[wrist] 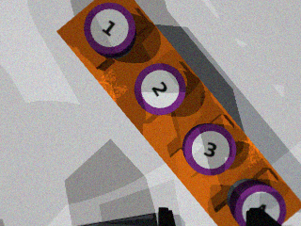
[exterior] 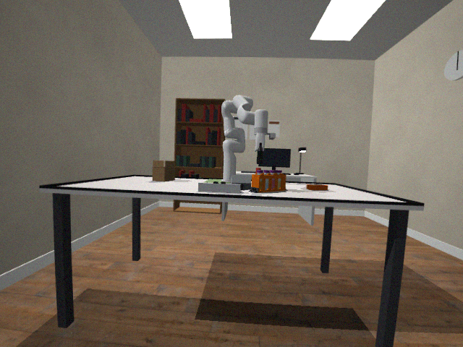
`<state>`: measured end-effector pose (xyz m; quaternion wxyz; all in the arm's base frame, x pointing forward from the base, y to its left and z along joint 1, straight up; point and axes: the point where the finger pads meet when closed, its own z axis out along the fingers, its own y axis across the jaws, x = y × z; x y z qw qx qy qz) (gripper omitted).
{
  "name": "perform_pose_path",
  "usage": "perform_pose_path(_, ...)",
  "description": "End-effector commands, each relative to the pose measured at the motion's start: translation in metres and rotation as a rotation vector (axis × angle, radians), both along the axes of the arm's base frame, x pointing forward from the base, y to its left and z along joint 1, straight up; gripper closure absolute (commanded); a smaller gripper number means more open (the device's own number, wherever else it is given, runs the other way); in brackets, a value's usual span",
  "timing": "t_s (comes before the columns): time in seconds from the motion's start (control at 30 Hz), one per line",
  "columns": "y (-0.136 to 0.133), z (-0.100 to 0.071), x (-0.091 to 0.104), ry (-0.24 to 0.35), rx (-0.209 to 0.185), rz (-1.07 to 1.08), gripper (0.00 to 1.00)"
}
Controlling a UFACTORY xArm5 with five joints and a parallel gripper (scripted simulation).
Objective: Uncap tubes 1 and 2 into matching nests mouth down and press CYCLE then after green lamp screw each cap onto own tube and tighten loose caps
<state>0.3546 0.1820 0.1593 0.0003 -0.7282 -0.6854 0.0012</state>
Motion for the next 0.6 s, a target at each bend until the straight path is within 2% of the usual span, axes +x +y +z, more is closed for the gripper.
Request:
perform_pose_path(0.0,0.033,0.001,-0.012,-0.005,-0.005,-0.086,0.54)
perform_pose_path(0.4,0.088,0.001,-0.035,-0.005,-0.004,-0.086,0.54)
perform_pose_path(0.47,0.088,0.001,-0.035,-0.005,-0.004,-0.086,0.54)
perform_pose_path(0.57,0.109,0.001,-0.043,-0.005,-0.004,-0.086,0.54)
